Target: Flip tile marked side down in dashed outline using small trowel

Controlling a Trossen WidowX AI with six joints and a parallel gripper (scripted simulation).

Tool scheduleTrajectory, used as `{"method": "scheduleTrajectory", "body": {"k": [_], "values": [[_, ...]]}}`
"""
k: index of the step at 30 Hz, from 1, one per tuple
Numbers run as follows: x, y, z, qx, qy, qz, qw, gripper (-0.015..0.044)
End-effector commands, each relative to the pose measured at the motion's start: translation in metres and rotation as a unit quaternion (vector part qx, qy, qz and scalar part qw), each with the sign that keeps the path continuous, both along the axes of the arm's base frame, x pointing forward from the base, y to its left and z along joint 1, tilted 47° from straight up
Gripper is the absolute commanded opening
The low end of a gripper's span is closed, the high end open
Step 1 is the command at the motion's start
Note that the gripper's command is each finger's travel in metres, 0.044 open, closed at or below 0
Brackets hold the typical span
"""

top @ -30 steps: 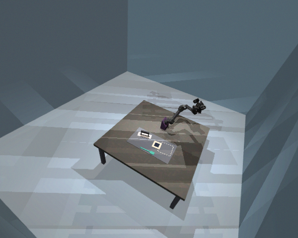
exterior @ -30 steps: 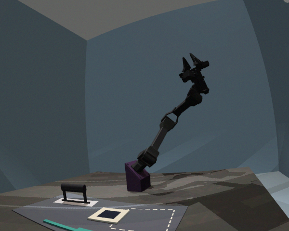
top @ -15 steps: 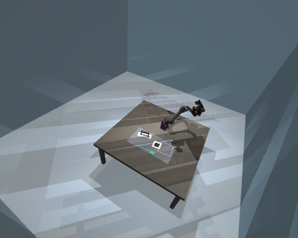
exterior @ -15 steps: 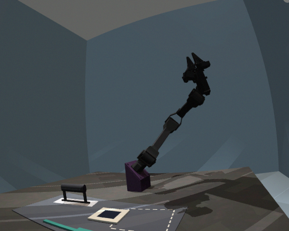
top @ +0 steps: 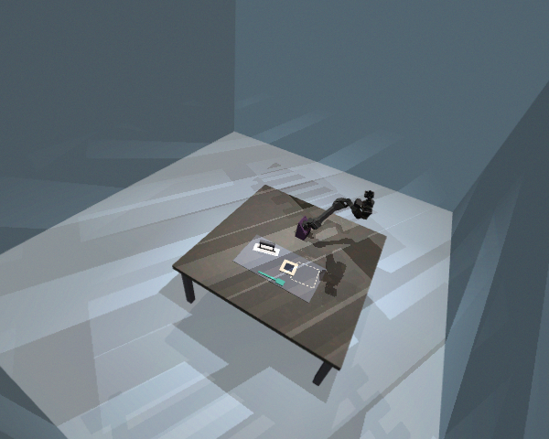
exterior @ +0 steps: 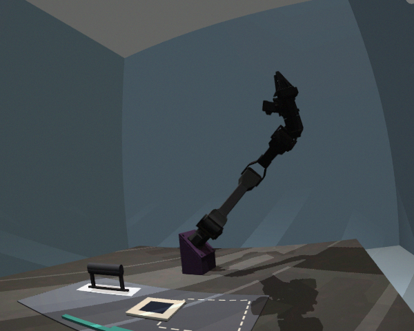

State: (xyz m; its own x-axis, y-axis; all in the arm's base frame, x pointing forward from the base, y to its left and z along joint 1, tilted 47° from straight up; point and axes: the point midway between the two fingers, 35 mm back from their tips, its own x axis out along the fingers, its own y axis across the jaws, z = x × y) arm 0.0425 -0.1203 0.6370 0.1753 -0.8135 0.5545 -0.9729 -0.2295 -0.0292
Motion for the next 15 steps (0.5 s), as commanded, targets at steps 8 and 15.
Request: {"method": "scheduleTrajectory", "body": {"k": [8,15], "values": [[0.058,0.012,0.004,-0.082,0.153,-0.074,0.982,0.0270],[0.081,0.017,0.000,-0.125,0.230,-0.106,0.959,0.0270]]}}
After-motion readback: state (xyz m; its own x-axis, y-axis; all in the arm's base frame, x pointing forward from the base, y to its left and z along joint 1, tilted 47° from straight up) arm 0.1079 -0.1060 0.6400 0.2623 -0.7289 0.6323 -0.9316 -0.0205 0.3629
